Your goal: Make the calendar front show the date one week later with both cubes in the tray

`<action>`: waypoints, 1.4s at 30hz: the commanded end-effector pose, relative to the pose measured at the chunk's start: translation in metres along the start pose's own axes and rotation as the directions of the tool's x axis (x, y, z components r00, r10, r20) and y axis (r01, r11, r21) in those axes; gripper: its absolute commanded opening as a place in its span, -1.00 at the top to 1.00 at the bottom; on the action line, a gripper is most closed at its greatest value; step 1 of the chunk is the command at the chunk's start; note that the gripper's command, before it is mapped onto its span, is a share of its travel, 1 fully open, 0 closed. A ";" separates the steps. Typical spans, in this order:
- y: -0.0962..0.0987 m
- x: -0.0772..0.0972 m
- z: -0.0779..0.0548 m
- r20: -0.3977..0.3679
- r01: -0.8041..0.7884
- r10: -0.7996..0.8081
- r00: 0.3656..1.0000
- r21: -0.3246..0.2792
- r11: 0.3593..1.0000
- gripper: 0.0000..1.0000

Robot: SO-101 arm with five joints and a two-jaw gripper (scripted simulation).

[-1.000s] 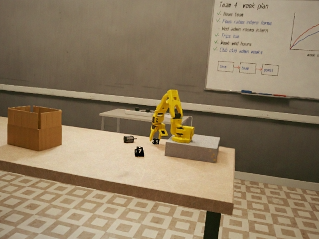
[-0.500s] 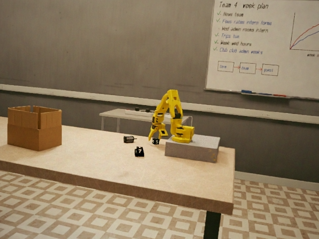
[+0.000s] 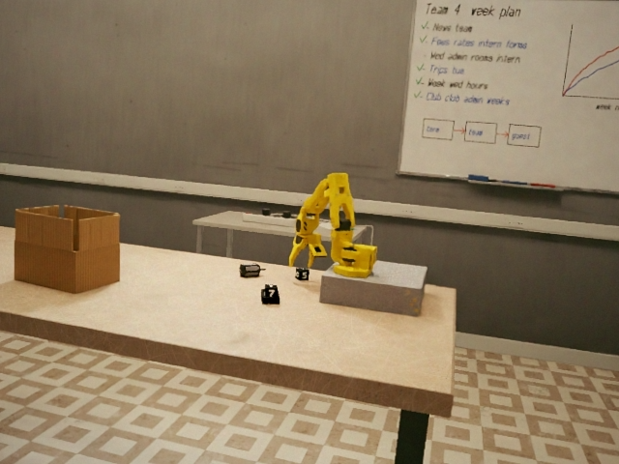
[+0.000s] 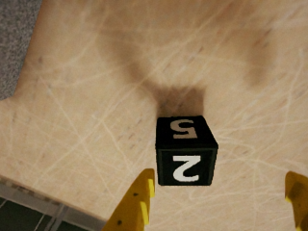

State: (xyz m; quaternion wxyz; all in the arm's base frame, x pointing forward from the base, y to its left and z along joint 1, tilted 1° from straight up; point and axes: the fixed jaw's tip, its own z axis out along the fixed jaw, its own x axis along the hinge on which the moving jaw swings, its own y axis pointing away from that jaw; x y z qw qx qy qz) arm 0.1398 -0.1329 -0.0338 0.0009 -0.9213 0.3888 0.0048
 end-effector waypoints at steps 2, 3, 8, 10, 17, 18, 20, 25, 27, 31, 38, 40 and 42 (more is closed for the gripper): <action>0.001 0.002 -0.017 -0.010 0.004 -0.004 1.000 0.002 1.000 0.29; 0.001 0.002 -0.021 -0.010 0.004 -0.004 1.000 0.002 1.000 0.29; 0.001 0.000 -0.033 -0.010 0.004 -0.004 1.000 0.002 1.000 0.29; 0.001 0.000 -0.035 -0.010 0.004 -0.004 1.000 0.002 1.000 0.29; 0.001 0.000 -0.036 -0.010 0.004 -0.004 1.000 0.002 1.000 0.29; 0.001 0.000 -0.036 -0.010 0.004 -0.004 1.000 0.002 1.000 0.29; 0.001 0.000 -0.036 -0.010 0.004 -0.004 1.000 0.002 1.000 0.29; 0.001 0.000 -0.036 -0.010 0.004 -0.004 1.000 0.002 1.000 0.29; 0.001 0.000 -0.036 -0.010 0.004 -0.004 1.000 0.002 1.000 0.29; 0.001 0.000 -0.036 -0.010 0.004 -0.004 1.000 0.002 1.000 0.29; 0.001 0.002 -0.039 -0.028 0.004 -0.004 1.000 0.003 1.000 0.29; 0.001 0.004 -0.043 -0.054 0.004 -0.003 0.999 0.005 1.000 0.29; 0.000 0.008 -0.050 -0.092 0.004 -0.003 0.996 0.008 1.000 0.29</action>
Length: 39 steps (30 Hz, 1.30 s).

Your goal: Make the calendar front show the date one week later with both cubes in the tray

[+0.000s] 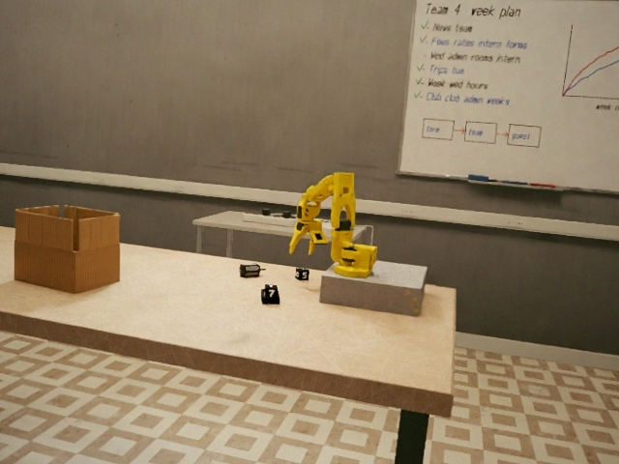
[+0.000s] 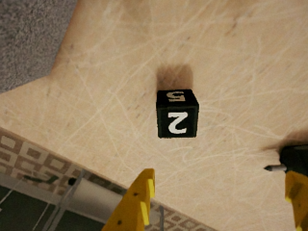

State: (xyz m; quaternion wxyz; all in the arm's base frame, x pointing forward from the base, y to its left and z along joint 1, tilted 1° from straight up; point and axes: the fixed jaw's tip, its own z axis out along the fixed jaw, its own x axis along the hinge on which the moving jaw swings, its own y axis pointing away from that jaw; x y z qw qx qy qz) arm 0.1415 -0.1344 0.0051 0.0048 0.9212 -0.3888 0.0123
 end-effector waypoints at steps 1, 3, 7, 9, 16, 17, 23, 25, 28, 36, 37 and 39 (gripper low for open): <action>0.000 0.009 -0.015 -0.079 0.004 -0.003 0.997 0.007 1.000 0.29; 0.000 0.015 -0.024 -0.132 0.004 -0.003 0.991 0.011 1.000 0.29; -0.001 0.022 -0.041 -0.222 0.005 -0.001 0.975 0.017 1.000 0.29; -0.001 0.025 -0.046 -0.252 0.006 -0.001 0.968 0.020 1.000 0.29; -0.002 0.034 -0.080 -0.417 0.010 0.004 0.909 0.032 0.999 0.30; -0.002 0.035 -0.083 -0.430 0.011 0.004 0.903 0.032 0.999 0.30; -0.002 0.036 -0.088 -0.456 0.012 0.005 0.890 0.034 0.999 0.30; -0.002 0.036 -0.088 -0.456 0.012 0.005 0.890 0.034 0.999 0.30; -0.002 0.036 -0.088 -0.456 0.011 0.006 0.890 0.035 0.999 0.30; -0.002 0.036 -0.088 -0.454 -0.024 0.045 0.890 0.053 0.998 0.30; -0.002 0.035 -0.088 -0.453 -0.033 0.056 0.890 0.058 0.998 0.30; -0.002 0.035 -0.087 -0.451 -0.056 0.082 0.889 0.070 0.996 0.30</action>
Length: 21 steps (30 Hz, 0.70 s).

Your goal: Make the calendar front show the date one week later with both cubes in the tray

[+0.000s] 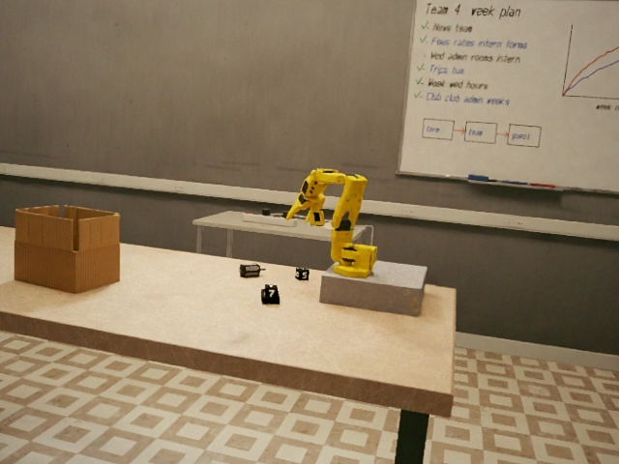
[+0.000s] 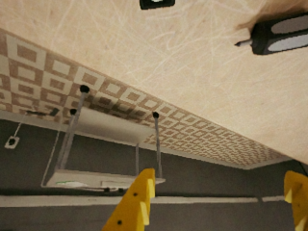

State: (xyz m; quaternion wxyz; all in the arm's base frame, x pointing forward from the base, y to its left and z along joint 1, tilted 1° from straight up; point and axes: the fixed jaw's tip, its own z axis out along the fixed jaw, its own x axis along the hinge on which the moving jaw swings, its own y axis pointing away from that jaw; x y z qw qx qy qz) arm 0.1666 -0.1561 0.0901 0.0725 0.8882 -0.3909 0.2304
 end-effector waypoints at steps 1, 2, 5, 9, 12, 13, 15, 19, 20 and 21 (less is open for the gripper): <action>0.000 0.001 -0.003 -0.013 -0.058 0.058 0.998 0.002 0.998 0.30; 0.000 0.001 -0.003 -0.013 -0.058 0.058 0.998 0.002 0.998 0.30; 0.000 0.000 -0.002 -0.013 -0.093 0.093 0.996 0.003 0.996 0.30; -0.001 -0.001 -0.001 -0.012 -0.183 0.183 0.983 0.005 0.983 0.30; -0.001 -0.002 0.000 -0.011 -0.265 0.265 0.964 0.008 0.964 0.30; -0.001 -0.003 0.000 -0.010 -0.295 0.295 0.955 0.008 0.956 0.30; -0.002 -0.004 0.001 -0.009 -0.357 0.357 0.934 0.010 0.934 0.30; -0.003 -0.006 0.002 -0.007 -0.453 0.453 0.891 0.012 0.891 0.30; -0.003 -0.006 0.002 -0.007 -0.453 0.453 0.891 0.012 0.891 0.30; -0.003 -0.006 0.003 -0.007 -0.486 0.486 0.874 0.013 0.874 0.30</action>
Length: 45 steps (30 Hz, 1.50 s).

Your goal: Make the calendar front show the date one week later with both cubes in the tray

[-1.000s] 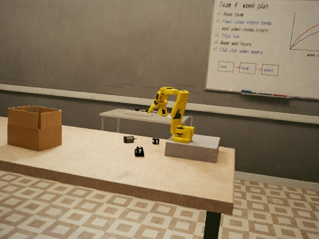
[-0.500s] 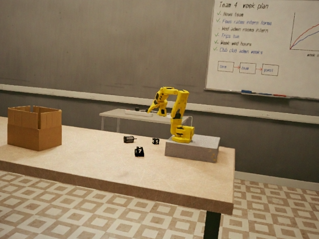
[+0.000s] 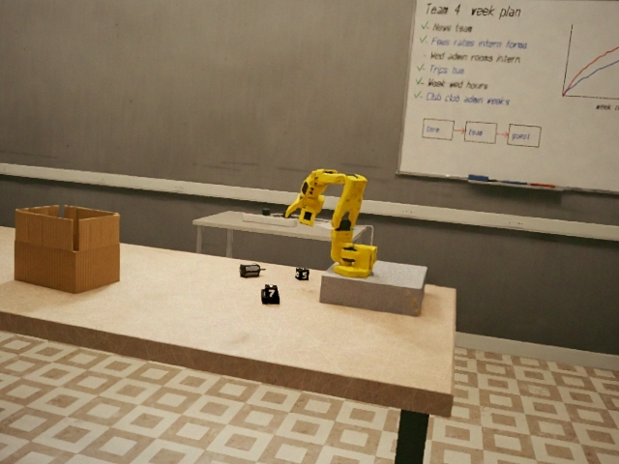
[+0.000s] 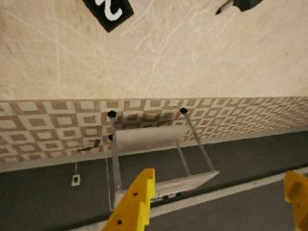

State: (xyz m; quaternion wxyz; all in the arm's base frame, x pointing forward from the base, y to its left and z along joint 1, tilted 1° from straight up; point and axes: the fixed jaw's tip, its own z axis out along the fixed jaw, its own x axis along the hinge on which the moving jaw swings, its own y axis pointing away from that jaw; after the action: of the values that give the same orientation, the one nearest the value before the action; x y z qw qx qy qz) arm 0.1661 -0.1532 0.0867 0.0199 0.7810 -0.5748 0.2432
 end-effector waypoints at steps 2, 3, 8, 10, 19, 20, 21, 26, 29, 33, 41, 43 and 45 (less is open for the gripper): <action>-0.001 -0.005 0.002 -0.002 -0.143 0.143 0.990 0.009 0.990 0.30; -0.001 -0.005 0.002 -0.001 -0.181 0.181 0.983 0.010 0.983 0.30; -0.001 -0.009 0.004 0.003 -0.371 0.371 0.928 0.012 0.928 0.30; -0.002 -0.010 0.005 0.005 -0.443 0.443 0.896 0.012 0.896 0.30; -0.003 -0.015 0.008 0.012 -0.657 0.657 0.754 0.011 0.754 0.30; -0.003 -0.016 0.009 0.012 -0.682 0.682 0.731 0.011 0.731 0.30; -0.004 -0.016 0.009 0.013 -0.705 0.705 0.709 0.011 0.709 0.30; -0.005 -0.019 0.010 0.017 -0.797 0.797 0.604 0.009 0.604 0.30; -0.005 -0.020 0.011 0.018 -0.835 0.835 0.550 0.007 0.550 0.30; -0.005 -0.020 0.011 0.019 -0.854 0.854 0.520 0.007 0.520 0.30; -0.006 -0.021 0.012 0.021 -0.894 0.893 0.449 0.005 0.449 0.30; -0.006 -0.022 0.012 0.021 -0.897 0.896 0.443 0.005 0.443 0.30; -0.006 -0.022 0.012 0.021 -0.898 0.898 0.440 0.005 0.440 0.30</action>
State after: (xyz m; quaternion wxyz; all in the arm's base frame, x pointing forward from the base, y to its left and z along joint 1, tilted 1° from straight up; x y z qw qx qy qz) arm 0.1713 -0.1382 0.0697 -0.1181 0.3650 -0.8980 0.2155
